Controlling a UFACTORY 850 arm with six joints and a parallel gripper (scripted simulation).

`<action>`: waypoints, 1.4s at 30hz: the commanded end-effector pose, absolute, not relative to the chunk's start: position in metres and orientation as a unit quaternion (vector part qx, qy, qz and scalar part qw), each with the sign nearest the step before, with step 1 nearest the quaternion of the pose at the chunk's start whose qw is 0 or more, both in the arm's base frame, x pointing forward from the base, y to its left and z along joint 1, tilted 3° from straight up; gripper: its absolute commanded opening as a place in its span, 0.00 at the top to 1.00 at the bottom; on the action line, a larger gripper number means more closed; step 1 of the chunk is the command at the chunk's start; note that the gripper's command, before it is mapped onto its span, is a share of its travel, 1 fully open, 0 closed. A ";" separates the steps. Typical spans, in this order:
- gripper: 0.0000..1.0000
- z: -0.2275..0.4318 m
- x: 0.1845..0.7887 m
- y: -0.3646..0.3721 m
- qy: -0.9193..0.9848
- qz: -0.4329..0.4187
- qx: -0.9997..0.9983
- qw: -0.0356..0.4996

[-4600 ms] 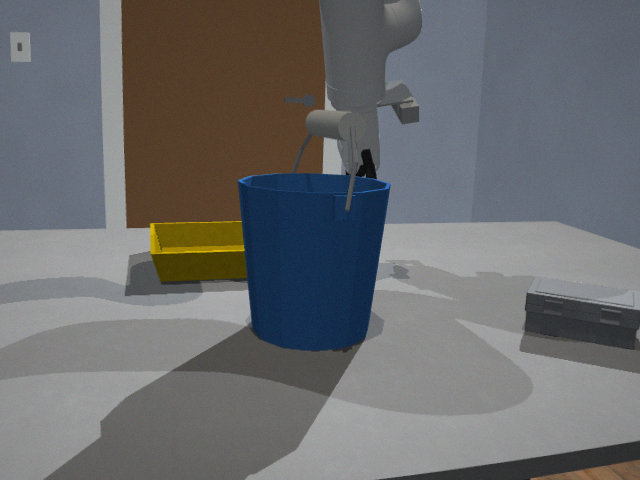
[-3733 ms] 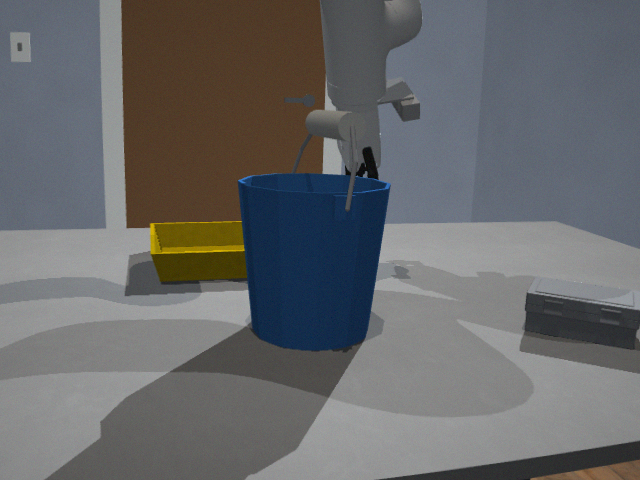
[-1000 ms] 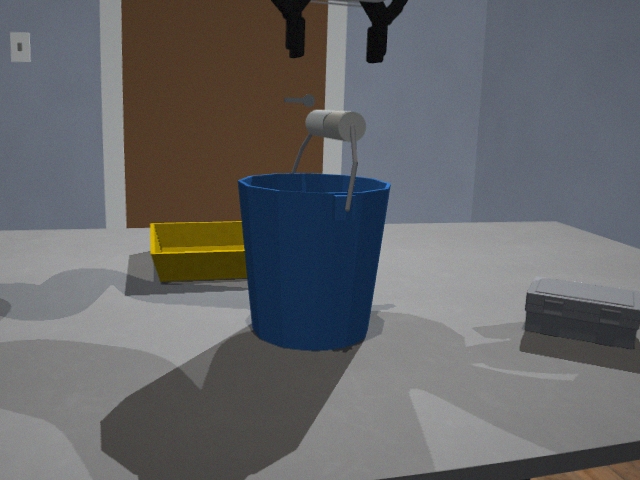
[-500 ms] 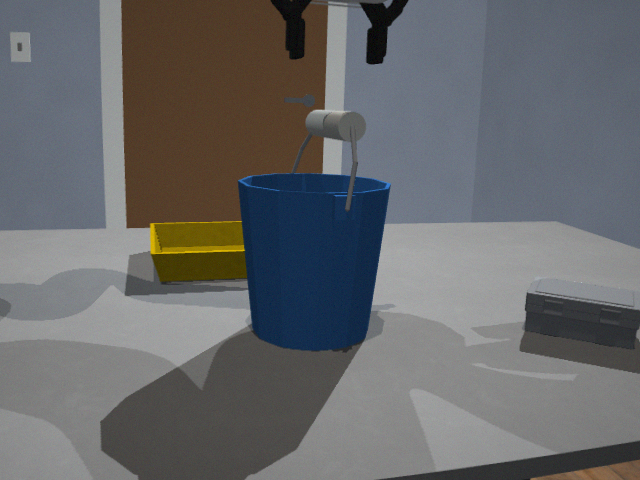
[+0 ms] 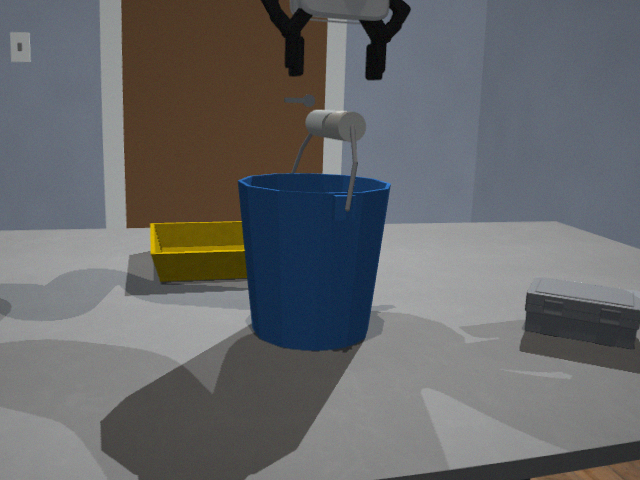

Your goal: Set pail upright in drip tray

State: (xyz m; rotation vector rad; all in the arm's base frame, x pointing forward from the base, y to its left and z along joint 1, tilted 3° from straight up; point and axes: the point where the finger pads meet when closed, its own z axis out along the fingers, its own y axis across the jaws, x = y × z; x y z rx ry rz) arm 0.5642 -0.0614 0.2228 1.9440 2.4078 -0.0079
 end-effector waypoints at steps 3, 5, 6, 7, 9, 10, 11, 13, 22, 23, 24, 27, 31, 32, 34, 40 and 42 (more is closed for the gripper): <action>0.00 0.210 0.565 -0.062 0.778 -0.002 0.628 0.024; 0.00 0.205 0.566 -0.062 0.778 -0.002 0.628 0.024; 0.00 0.203 0.566 -0.062 0.778 -0.002 0.628 0.024; 0.00 0.200 0.566 -0.063 0.778 -0.002 0.628 0.024; 0.00 0.195 0.566 -0.063 0.778 -0.002 0.628 0.024; 0.00 0.192 0.566 -0.063 0.778 -0.002 0.628 0.024; 0.00 0.190 0.566 -0.063 0.778 -0.002 0.628 0.024; 0.00 0.185 0.566 -0.063 0.778 -0.002 0.628 0.024; 0.00 0.172 0.567 -0.064 0.778 -0.002 0.628 0.024; 0.00 0.170 0.567 -0.064 0.778 -0.002 0.628 0.024; 0.00 0.169 0.567 -0.064 0.778 -0.002 0.628 0.024; 0.00 0.166 0.567 -0.064 0.778 -0.002 0.628 0.024; 0.00 0.164 0.567 -0.064 0.778 -0.002 0.628 0.024; 0.00 0.164 0.567 -0.064 0.778 -0.002 0.628 0.024; 0.00 0.163 0.567 -0.064 0.778 -0.002 0.628 0.024; 0.00 0.163 0.567 -0.064 0.778 -0.002 0.628 0.024; 0.00 0.163 0.567 -0.064 0.778 -0.002 0.628 0.024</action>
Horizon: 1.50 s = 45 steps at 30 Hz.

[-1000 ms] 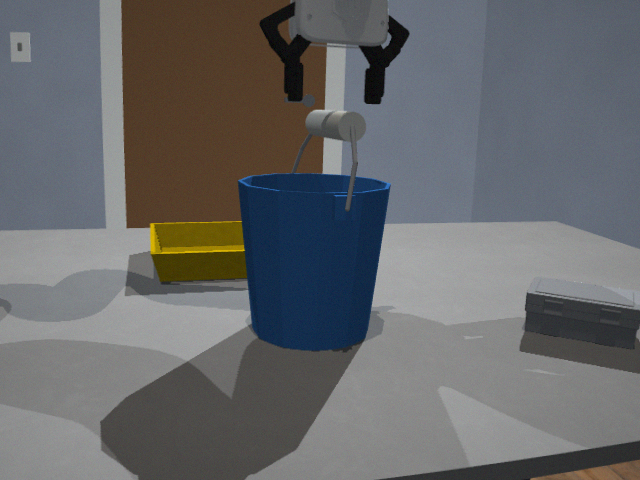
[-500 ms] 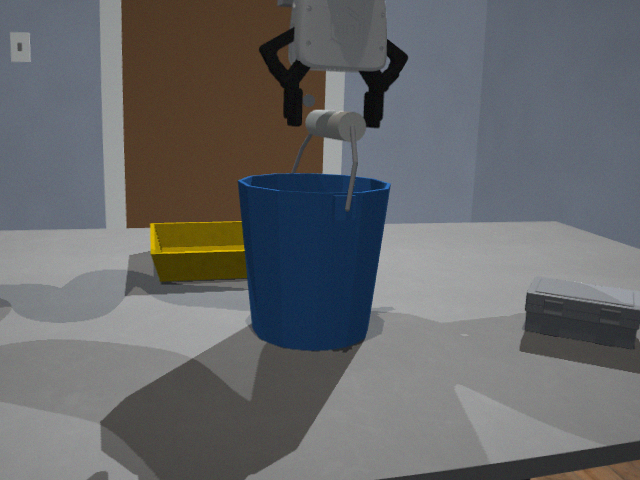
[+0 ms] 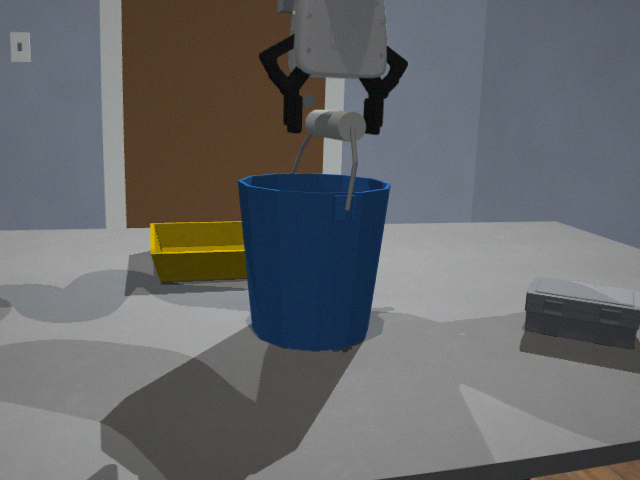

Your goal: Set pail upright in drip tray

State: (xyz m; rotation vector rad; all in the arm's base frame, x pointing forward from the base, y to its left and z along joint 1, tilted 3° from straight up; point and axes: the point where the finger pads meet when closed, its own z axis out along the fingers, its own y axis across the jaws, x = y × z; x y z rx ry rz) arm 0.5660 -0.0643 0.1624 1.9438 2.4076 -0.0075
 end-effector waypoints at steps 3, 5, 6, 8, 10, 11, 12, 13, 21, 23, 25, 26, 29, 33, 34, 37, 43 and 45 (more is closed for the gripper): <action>0.00 0.163 0.567 -0.064 0.778 -0.002 0.628 0.024; 0.00 0.163 0.567 -0.064 0.778 -0.002 0.628 0.024; 0.00 0.163 0.567 -0.064 0.778 -0.002 0.628 0.024; 0.00 0.163 0.567 -0.064 0.778 -0.002 0.628 0.024; 1.00 0.163 0.567 -0.064 0.778 -0.002 0.628 0.024; 1.00 0.163 0.567 -0.064 0.778 -0.002 0.628 0.024; 1.00 0.163 0.567 -0.064 0.778 -0.002 0.628 0.024; 1.00 0.163 0.567 -0.064 0.778 -0.002 0.628 0.024; 1.00 0.163 0.567 -0.064 0.778 -0.002 0.628 0.024; 1.00 0.163 0.567 -0.064 0.778 -0.002 0.628 0.024; 1.00 0.163 0.567 -0.064 0.778 -0.002 0.628 0.024; 1.00 0.163 0.567 -0.064 0.778 -0.002 0.628 0.024; 1.00 0.163 0.567 -0.064 0.778 -0.002 0.628 0.024; 1.00 0.163 0.567 -0.064 0.778 -0.002 0.628 0.024; 1.00 0.163 0.567 -0.064 0.778 -0.002 0.628 0.024; 1.00 0.163 0.567 -0.064 0.778 -0.002 0.628 0.024; 1.00 0.163 0.567 -0.064 0.778 -0.002 0.628 0.024; 1.00 0.163 0.567 -0.064 0.778 -0.002 0.628 0.024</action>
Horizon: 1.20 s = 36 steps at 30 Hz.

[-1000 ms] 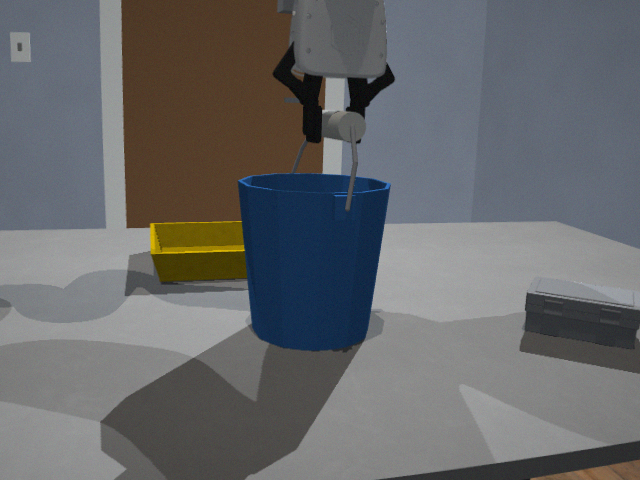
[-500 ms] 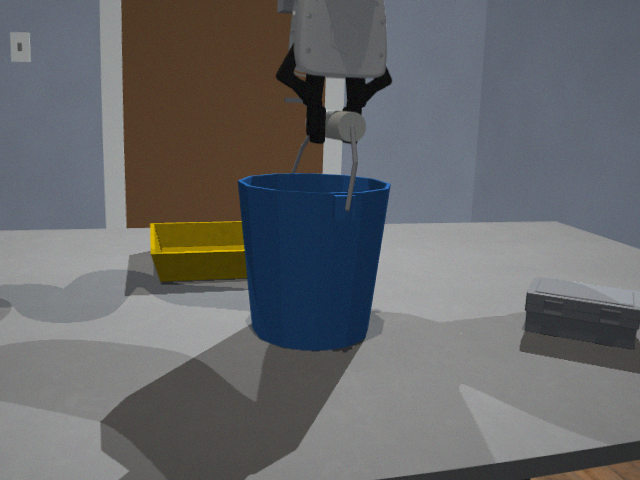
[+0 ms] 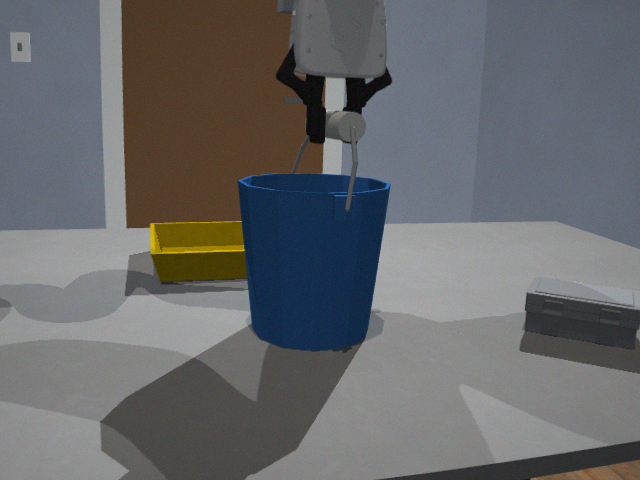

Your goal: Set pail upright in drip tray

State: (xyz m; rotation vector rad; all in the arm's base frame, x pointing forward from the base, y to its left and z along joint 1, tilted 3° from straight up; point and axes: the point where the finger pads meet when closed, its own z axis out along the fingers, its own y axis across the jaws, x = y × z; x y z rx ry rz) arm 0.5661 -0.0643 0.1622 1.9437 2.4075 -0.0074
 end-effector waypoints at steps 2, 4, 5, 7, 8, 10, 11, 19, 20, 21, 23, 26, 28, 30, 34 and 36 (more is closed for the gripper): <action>1.00 0.163 0.567 -0.064 0.778 -0.002 0.628 0.024; 1.00 0.163 0.567 -0.064 0.778 -0.002 0.628 0.024; 1.00 0.164 0.567 -0.064 0.778 -0.002 0.628 0.024; 1.00 0.164 0.567 -0.064 0.778 -0.002 0.628 0.024; 1.00 0.164 0.567 -0.064 0.778 -0.002 0.628 0.024; 1.00 0.165 0.567 -0.064 0.778 -0.002 0.628 0.024; 1.00 0.166 0.567 -0.064 0.778 -0.002 0.628 0.024; 1.00 0.170 0.567 -0.064 0.778 -0.002 0.628 0.024; 1.00 0.171 0.566 -0.064 0.778 -0.002 0.628 0.024; 1.00 0.172 0.566 -0.064 0.778 -0.002 0.628 0.024; 1.00 0.174 0.566 -0.064 0.778 -0.002 0.628 0.024; 1.00 0.178 0.566 -0.064 0.778 -0.002 0.628 0.024; 1.00 0.181 0.566 -0.064 0.778 -0.002 0.628 0.024; 1.00 0.181 0.566 -0.064 0.778 -0.002 0.628 0.024; 1.00 0.187 0.566 -0.064 0.778 -0.002 0.628 0.024; 1.00 0.191 0.566 -0.063 0.778 -0.002 0.628 0.024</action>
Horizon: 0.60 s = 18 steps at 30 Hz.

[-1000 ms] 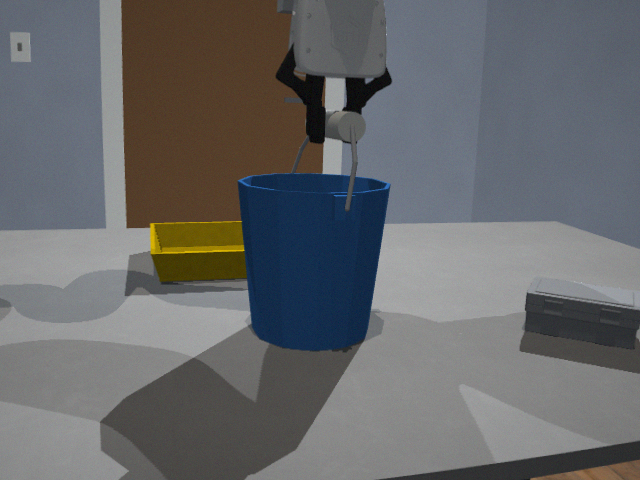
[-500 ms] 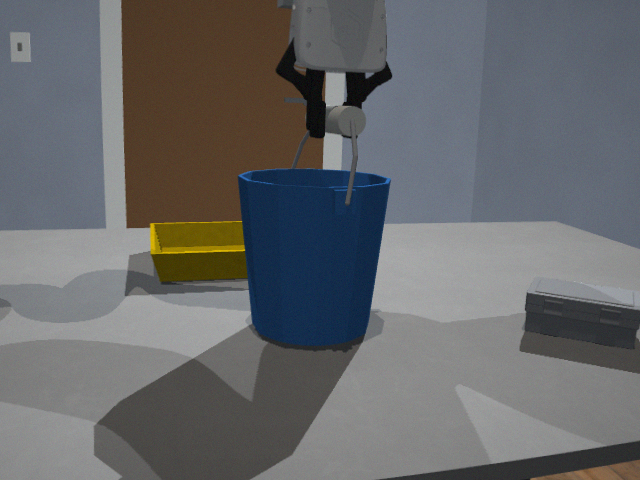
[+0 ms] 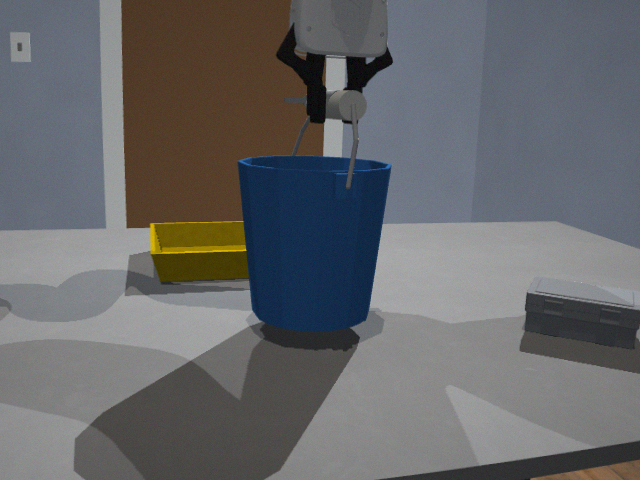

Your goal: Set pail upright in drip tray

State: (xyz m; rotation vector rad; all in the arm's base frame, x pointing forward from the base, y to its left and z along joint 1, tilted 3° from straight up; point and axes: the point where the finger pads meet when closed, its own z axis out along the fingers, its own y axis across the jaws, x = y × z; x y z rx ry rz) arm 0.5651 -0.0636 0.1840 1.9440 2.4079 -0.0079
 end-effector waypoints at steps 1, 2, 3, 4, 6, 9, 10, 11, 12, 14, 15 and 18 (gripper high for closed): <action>1.00 0.192 0.566 -0.063 0.778 -0.002 0.628 0.024; 1.00 0.194 0.566 -0.063 0.778 -0.002 0.628 0.024; 1.00 0.196 0.566 -0.063 0.778 -0.002 0.628 0.024; 1.00 0.198 0.566 -0.063 0.778 -0.002 0.628 0.024; 1.00 0.201 0.565 -0.063 0.778 -0.002 0.628 0.024; 1.00 0.207 0.565 -0.063 0.778 -0.002 0.628 0.024; 1.00 0.207 0.565 -0.063 0.778 -0.002 0.628 0.024; 1.00 0.207 0.565 -0.063 0.778 -0.002 0.628 0.024; 1.00 0.209 0.565 -0.063 0.778 -0.002 0.628 0.024; 1.00 0.213 0.565 -0.063 0.778 -0.002 0.628 0.024; 1.00 0.214 0.565 -0.063 0.778 -0.002 0.628 0.024; 1.00 0.220 0.565 -0.062 0.778 -0.002 0.628 0.024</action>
